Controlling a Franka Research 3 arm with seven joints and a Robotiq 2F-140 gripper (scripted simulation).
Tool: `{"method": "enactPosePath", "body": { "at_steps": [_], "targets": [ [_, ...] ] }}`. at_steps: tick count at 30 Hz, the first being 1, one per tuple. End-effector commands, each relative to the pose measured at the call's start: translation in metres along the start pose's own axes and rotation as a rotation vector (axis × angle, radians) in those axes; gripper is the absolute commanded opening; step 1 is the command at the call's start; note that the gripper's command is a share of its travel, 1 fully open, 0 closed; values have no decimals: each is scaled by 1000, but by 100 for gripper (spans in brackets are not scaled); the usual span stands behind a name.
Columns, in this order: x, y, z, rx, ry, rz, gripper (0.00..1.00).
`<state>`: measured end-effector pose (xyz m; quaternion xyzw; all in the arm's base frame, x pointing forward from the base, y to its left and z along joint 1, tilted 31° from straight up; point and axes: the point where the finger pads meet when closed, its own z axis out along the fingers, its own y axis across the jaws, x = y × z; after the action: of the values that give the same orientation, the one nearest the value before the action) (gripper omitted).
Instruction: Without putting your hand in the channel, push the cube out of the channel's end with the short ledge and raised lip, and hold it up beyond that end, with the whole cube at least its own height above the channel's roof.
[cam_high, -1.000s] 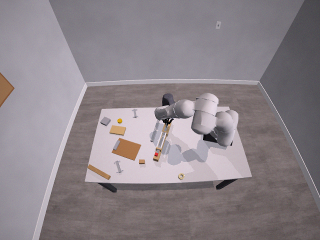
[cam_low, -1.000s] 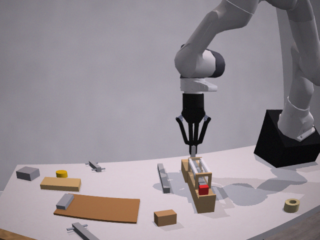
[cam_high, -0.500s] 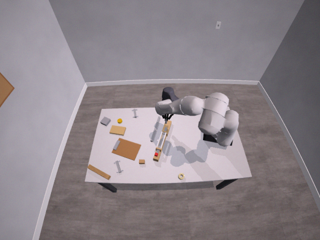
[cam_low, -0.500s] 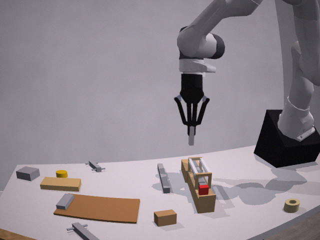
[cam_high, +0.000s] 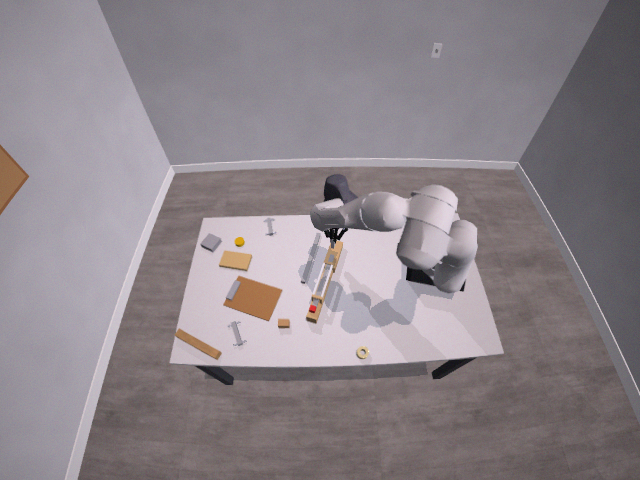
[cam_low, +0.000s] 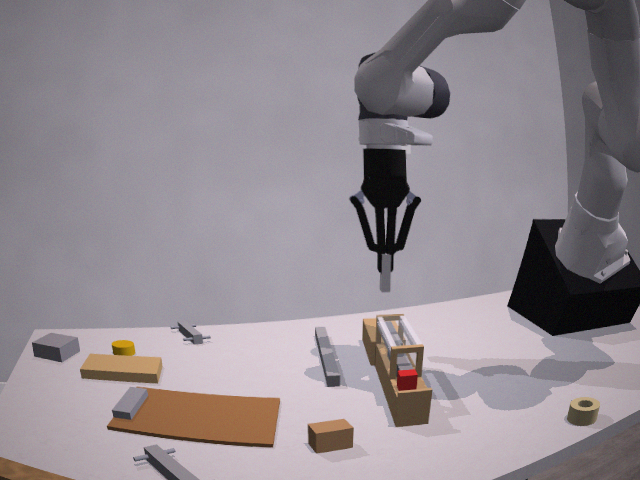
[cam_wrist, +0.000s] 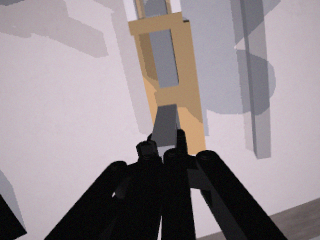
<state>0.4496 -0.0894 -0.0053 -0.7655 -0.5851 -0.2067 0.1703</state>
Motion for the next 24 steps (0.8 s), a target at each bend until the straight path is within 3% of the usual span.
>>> {"method": "enactPosePath", "body": {
  "at_steps": [1, 14, 15, 16, 22, 23, 24],
  "targets": [
    [0, -2, 0, 4, 1, 10, 0],
    [3, 0, 0, 3, 1, 10, 0],
    [22, 6, 0, 3, 0, 10, 0],
    [61, 16, -1, 2, -2, 10, 0],
    [169, 7, 1, 3, 1, 6, 0],
    [190, 7, 1, 3, 1, 6, 25],
    [210, 6, 1, 3, 1, 6, 25]
  ]
}}
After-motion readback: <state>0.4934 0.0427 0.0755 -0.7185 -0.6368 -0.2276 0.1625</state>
